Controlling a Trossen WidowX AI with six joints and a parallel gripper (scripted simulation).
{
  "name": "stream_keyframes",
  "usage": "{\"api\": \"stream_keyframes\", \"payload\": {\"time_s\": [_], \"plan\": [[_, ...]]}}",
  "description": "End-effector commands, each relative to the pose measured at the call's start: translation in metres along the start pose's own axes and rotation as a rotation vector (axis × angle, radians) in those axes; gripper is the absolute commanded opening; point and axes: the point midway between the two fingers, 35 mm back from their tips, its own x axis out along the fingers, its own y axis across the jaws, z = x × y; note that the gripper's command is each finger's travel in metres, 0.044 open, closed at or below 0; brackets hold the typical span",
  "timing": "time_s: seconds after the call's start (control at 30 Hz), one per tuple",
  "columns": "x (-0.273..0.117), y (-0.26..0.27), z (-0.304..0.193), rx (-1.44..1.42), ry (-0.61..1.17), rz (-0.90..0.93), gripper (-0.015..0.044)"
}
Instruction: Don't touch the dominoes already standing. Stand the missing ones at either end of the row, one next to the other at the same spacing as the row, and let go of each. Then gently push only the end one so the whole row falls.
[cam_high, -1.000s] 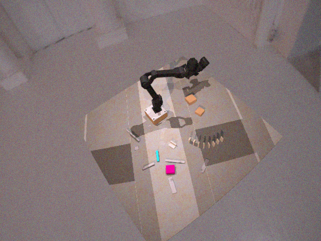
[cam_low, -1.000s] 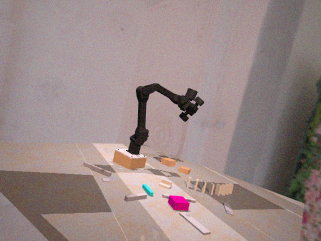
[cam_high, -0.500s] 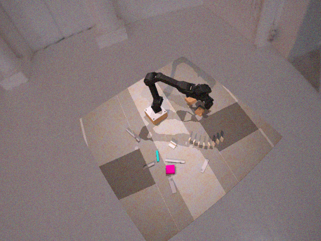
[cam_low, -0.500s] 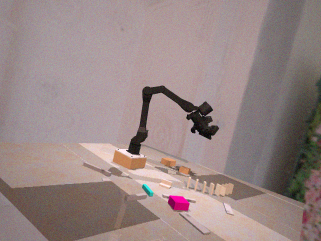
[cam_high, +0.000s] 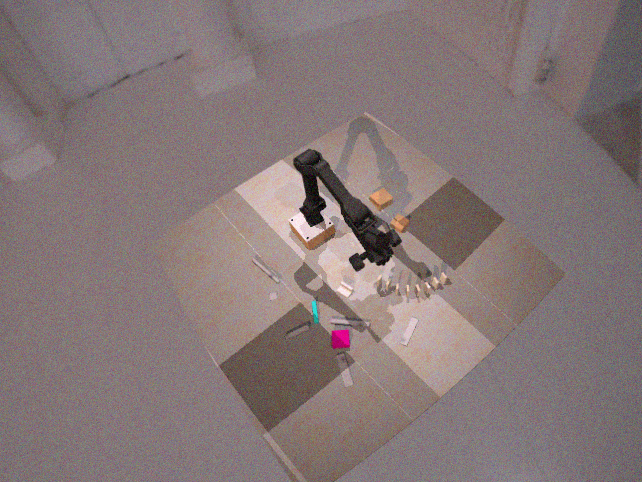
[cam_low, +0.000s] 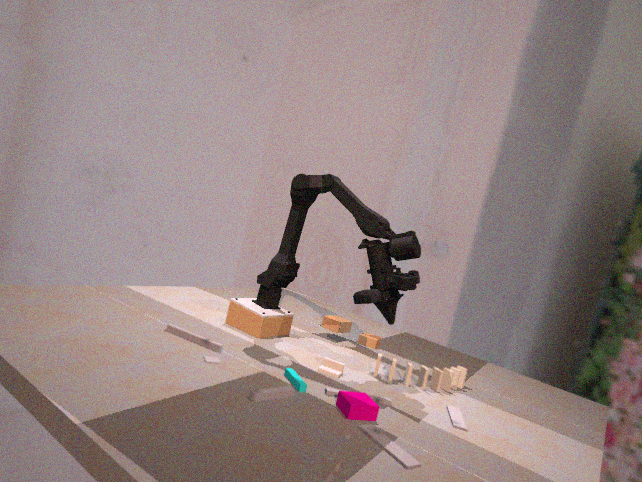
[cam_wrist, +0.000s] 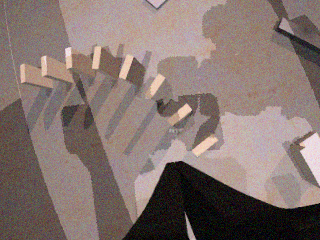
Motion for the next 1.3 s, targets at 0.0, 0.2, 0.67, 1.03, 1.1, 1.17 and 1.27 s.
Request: {"api": "stream_keyframes", "payload": {"time_s": [0.0, 0.2, 0.67, 1.03, 1.1, 1.17, 1.27], "plan": [[0.004, -0.060, -0.009, 0.331, 0.064, -0.137, 0.0000], [-0.009, -0.152, -0.041, 0.920, 0.122, -0.368, 0.0000], [-0.014, -0.170, -0.051, 1.059, 0.131, -0.425, 0.0000], [-0.014, -0.170, -0.051, 1.059, 0.131, -0.425, 0.0000], [-0.014, -0.170, -0.051, 1.059, 0.131, -0.425, 0.0000], [-0.014, -0.170, -0.051, 1.059, 0.131, -0.425, 0.0000], [-0.014, -0.170, -0.051, 1.059, 0.131, -0.425, 0.0000]]}}
